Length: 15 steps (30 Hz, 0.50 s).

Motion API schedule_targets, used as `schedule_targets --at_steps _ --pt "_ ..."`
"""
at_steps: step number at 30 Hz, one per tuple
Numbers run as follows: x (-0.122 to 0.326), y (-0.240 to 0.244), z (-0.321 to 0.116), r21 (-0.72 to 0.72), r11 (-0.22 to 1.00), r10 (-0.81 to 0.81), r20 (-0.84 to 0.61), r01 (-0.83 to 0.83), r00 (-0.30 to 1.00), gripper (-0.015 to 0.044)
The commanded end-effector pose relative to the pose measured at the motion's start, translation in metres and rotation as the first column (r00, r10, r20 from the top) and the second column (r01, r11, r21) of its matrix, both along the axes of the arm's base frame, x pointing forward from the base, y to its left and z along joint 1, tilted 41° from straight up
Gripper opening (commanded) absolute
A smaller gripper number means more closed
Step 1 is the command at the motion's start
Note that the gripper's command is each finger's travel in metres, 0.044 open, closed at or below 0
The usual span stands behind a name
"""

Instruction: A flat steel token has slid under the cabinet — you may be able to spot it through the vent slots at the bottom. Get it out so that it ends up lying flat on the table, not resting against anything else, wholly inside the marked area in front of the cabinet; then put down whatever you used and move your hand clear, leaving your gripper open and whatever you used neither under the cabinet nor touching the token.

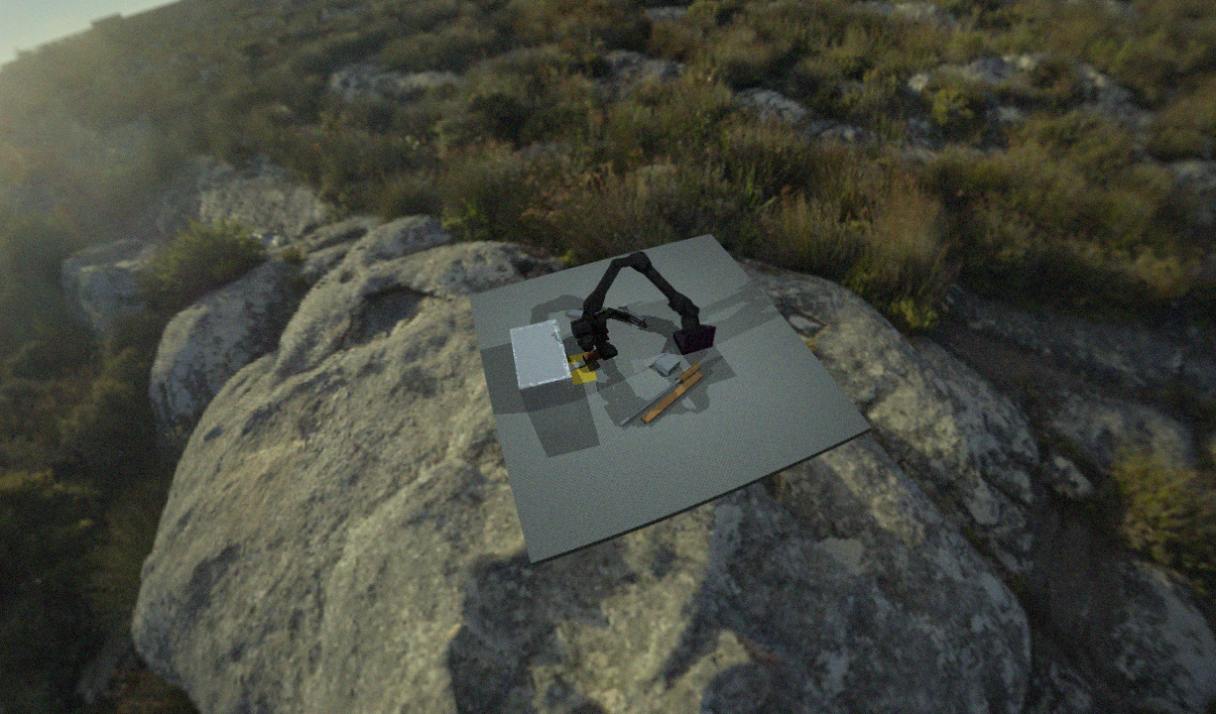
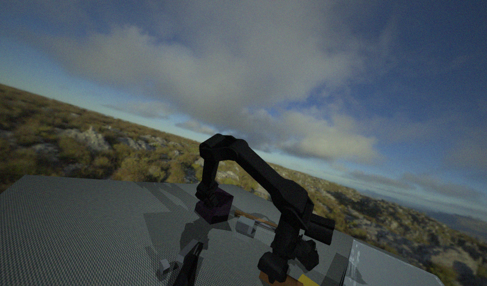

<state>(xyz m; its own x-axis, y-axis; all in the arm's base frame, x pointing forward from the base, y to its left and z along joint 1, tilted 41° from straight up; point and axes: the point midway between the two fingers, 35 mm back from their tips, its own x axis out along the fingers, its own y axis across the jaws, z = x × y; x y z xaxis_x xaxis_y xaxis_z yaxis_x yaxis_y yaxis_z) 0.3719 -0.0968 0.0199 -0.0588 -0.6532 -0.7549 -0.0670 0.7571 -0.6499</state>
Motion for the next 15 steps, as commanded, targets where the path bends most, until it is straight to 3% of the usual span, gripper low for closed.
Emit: schedule_targets --at_steps 1,15 --pt "-0.002 0.002 -0.003 0.007 1.000 0.001 -0.006 -0.001 1.000 0.0000" --pt "-0.014 0.001 -0.001 0.007 1.000 0.001 -0.007 -0.001 1.000 0.0000"
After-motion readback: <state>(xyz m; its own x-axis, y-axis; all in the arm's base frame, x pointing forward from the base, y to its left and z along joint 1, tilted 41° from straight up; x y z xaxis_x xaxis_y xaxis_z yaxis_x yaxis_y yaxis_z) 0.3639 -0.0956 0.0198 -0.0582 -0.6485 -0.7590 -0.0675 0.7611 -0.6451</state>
